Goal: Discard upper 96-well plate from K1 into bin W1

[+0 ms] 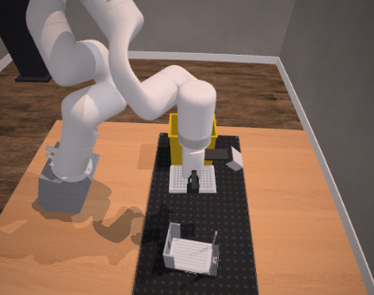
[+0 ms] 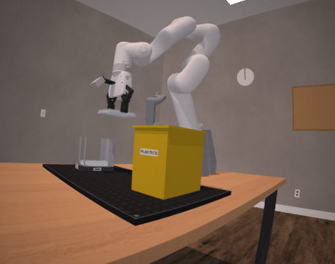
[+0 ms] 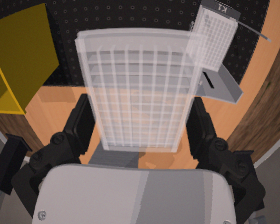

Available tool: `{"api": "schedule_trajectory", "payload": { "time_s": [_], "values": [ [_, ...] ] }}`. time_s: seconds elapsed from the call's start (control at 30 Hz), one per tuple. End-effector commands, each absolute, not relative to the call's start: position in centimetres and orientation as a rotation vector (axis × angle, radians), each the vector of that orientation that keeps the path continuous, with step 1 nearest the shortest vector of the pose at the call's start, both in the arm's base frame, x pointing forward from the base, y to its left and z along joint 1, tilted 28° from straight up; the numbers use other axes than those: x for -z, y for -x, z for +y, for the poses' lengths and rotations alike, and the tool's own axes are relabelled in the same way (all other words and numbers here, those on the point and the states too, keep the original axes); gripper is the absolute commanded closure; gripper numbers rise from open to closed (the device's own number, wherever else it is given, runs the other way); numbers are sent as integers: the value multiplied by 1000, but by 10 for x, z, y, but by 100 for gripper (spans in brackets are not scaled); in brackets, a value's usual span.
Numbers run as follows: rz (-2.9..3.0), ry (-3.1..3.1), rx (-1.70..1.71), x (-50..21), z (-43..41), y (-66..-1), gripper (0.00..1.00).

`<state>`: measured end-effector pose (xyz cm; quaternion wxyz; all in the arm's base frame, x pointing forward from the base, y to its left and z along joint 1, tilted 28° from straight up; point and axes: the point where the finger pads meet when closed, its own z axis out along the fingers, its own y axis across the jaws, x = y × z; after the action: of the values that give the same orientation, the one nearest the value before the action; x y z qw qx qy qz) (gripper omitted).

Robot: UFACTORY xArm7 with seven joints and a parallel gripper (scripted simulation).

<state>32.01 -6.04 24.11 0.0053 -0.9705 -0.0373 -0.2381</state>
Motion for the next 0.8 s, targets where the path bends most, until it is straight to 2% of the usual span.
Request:
{"api": "schedule_trajectory", "payload": {
  "time_s": [0.0, 0.77],
  "values": [
    [-117, 3039, 751, -243, -47, -320, 100],
    [-117, 3038, 751, -240, 24, -318, 100]
  ]
}}
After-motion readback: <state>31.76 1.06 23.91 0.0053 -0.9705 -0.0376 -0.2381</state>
